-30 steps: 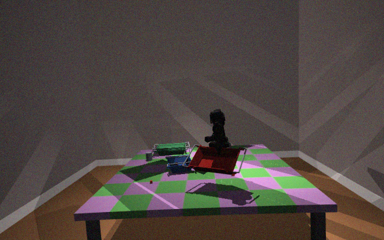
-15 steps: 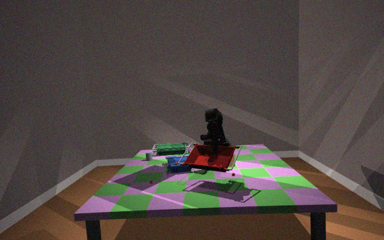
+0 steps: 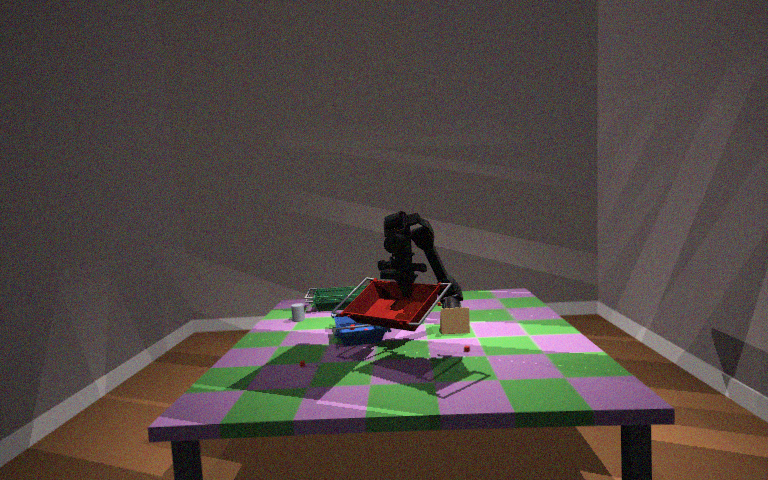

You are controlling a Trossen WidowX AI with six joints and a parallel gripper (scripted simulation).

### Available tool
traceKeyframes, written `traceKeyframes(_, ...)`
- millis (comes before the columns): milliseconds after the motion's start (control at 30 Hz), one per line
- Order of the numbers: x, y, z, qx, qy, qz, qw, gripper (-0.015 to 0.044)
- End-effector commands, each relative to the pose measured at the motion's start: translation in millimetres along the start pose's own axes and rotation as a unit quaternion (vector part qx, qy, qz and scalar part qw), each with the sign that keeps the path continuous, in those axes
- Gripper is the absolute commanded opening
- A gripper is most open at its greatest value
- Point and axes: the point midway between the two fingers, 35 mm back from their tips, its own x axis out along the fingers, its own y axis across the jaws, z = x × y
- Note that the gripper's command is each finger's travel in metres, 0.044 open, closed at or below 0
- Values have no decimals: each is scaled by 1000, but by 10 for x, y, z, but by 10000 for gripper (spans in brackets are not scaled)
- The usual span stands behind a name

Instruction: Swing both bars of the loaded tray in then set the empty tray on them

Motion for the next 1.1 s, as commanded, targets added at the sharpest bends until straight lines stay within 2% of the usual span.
traceKeyframes(0,-103,-32,314,29,-2,16,999,0)
traceKeyframes(533,-126,-287,1297,121,-10,24,992,0)
traceKeyframes(1067,-34,-764,2175,215,-27,21,976,0)
